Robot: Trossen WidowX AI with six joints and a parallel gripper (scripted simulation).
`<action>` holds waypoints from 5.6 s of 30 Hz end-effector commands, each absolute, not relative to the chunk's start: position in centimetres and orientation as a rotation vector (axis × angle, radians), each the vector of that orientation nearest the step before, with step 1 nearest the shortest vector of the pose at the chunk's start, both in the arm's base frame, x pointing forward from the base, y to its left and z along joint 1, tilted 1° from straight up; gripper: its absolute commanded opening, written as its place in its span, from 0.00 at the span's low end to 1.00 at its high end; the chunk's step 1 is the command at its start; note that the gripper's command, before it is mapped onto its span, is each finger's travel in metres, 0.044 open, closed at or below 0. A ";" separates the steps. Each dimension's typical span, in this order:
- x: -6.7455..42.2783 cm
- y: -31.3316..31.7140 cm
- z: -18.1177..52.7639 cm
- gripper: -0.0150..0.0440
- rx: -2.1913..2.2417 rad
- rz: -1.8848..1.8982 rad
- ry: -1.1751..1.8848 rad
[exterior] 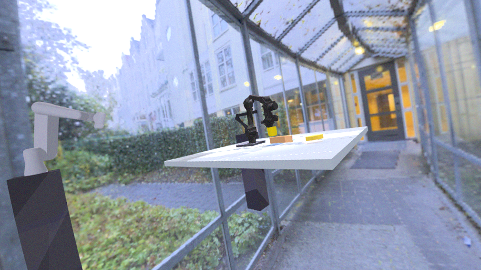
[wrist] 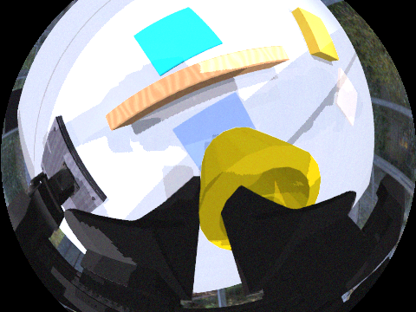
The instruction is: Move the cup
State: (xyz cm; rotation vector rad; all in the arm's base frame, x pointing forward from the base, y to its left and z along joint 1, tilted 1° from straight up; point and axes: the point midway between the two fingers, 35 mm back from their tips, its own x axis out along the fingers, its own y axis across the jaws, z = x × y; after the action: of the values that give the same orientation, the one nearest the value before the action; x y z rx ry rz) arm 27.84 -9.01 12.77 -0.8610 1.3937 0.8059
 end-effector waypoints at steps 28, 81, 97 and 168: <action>28.1 -7.5 13.4 0.25 -0.861 0.808 1.391; 29.4 3.4 13.7 0.25 -0.855 0.817 1.385; 29.5 6.9 13.8 0.25 -0.853 0.819 1.383; 29.7 8.4 6.2 0.25 -0.852 0.819 1.383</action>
State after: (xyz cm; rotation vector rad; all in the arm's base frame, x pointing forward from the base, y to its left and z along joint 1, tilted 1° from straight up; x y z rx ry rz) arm 29.90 8.38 6.60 -0.8564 1.3755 0.8207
